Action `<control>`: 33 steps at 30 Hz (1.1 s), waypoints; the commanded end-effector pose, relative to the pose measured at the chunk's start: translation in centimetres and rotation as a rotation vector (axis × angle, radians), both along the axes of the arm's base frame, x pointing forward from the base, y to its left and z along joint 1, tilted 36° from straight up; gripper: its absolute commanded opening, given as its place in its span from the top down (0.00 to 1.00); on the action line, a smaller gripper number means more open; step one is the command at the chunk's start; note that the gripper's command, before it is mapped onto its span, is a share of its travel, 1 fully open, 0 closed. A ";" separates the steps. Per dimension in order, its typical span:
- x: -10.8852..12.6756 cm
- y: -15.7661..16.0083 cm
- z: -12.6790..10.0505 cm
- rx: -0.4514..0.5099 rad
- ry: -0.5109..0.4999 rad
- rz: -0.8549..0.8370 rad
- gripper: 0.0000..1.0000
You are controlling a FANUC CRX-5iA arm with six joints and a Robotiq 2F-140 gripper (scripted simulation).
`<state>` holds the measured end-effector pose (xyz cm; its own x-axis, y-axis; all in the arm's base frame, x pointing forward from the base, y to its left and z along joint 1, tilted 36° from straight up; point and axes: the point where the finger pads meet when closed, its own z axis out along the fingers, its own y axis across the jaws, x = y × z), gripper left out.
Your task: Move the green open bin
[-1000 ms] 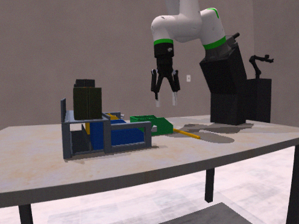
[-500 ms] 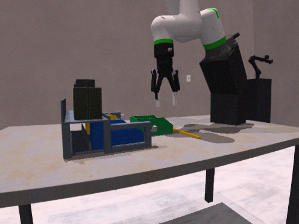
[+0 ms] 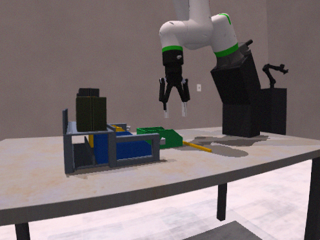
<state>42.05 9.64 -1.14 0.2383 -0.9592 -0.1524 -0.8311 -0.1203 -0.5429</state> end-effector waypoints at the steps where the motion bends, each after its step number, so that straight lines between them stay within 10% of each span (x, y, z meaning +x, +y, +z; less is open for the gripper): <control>1: 0.0 0.1 -0.1 -0.015 -0.041 -0.022 0.43; 33: 0.0 0.0 -0.1 -0.009 -0.025 -0.013 0.43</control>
<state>42.05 9.64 -1.14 0.2383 -0.9592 -0.1523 -0.8311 -0.1203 -0.5429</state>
